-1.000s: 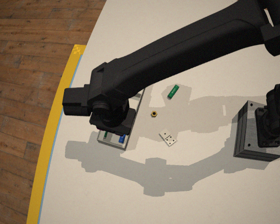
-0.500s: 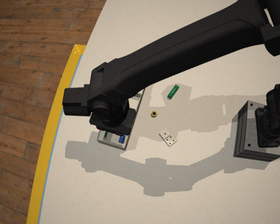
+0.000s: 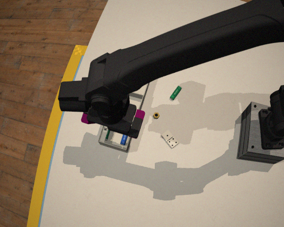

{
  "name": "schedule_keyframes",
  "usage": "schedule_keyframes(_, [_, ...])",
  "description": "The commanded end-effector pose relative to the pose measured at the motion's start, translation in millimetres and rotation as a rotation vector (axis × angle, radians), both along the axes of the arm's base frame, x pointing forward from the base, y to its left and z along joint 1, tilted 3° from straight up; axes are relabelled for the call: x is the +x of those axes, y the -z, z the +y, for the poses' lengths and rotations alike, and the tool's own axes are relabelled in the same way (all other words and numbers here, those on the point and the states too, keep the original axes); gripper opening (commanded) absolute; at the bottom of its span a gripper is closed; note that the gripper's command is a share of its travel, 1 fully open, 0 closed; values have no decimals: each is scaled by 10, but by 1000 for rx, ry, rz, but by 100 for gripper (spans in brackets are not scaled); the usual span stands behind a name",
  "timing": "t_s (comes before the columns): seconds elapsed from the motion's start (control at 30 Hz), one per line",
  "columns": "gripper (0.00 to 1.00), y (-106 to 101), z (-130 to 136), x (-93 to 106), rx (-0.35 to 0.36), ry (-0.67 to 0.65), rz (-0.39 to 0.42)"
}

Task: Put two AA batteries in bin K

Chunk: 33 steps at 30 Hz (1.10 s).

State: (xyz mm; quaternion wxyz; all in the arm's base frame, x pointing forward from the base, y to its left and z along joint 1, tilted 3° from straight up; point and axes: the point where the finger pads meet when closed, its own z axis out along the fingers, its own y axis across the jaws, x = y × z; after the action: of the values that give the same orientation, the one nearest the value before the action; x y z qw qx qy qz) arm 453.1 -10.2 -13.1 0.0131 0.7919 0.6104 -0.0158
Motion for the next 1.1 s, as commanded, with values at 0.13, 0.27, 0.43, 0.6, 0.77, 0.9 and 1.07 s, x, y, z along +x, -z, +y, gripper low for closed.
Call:
schedule_keyframes(0.13, [100, -502, 66, 207, -3, -1, -46])
schedule_keyframes(0.27, [100, -581, 69, 206, -3, -1, -46])
schedule_keyframes(0.43, [100, -807, 86, 207, -3, -2, -51])
schedule_keyframes(0.6, [100, -1017, 89, 204, -2, -1, -52])
schedule_keyframes(0.77, [100, -1112, 103, 193, -2, -3, -28])
schedule_keyframes(0.9, [100, -1124, 84, -10, -3, 1, -1])
schedule_keyframes(1.07, [100, -1478, 110, 194, -2, -3, -55])
